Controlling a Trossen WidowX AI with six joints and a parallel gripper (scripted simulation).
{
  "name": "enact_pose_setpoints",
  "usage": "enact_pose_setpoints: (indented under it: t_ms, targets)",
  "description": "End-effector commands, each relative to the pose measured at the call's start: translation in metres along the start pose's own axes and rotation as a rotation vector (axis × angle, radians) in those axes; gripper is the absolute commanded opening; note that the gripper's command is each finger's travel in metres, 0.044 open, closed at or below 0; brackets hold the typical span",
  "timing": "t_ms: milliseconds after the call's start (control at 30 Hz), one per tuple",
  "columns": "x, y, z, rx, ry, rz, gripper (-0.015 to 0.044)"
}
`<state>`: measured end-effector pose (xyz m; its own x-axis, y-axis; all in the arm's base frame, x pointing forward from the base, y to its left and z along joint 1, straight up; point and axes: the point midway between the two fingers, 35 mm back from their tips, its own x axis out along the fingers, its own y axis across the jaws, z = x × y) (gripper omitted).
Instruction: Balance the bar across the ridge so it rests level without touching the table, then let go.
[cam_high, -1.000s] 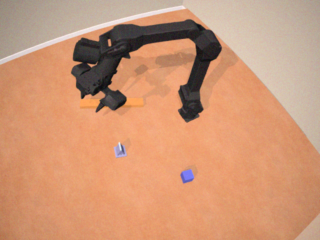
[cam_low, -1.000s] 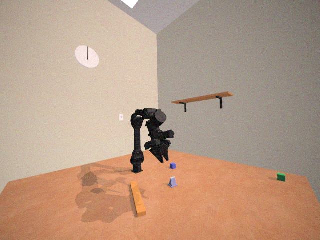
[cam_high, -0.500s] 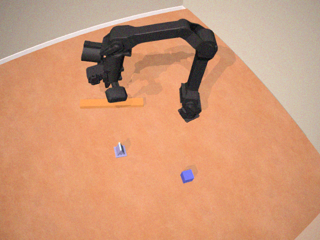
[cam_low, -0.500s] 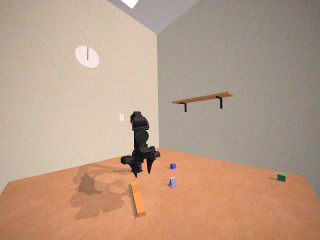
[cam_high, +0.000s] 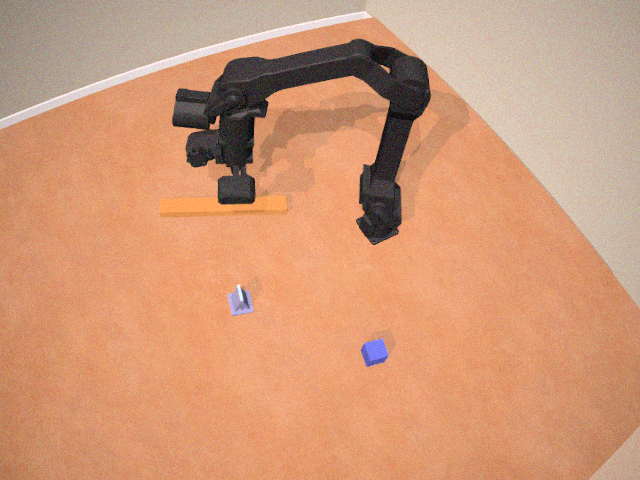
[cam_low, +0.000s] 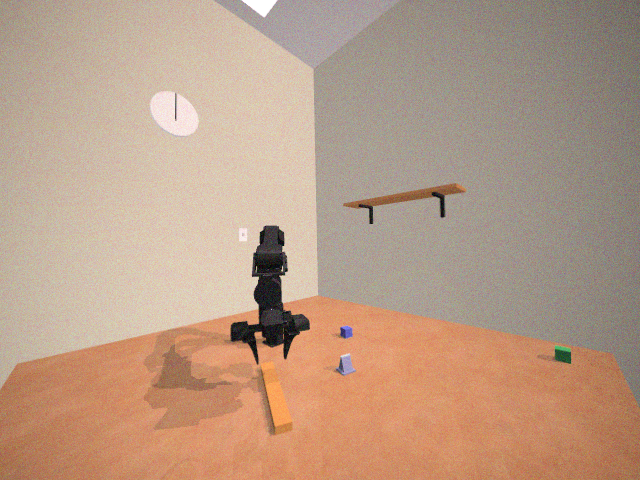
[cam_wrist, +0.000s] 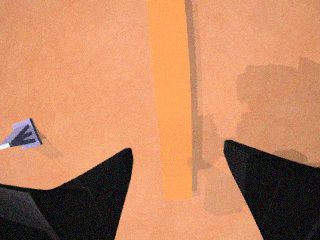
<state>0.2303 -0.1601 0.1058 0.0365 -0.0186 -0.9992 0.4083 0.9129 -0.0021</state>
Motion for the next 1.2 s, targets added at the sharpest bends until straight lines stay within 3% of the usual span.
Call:
enact_pose_setpoints:
  t_ms: [0, 1167]
  targets:
    - [0.023, -0.001, -0.003, 0.008, 0.017, -0.003, 0.0315]
    - [0.059, -0.001, -0.005, 0.008, 0.017, -0.003, 0.0315]
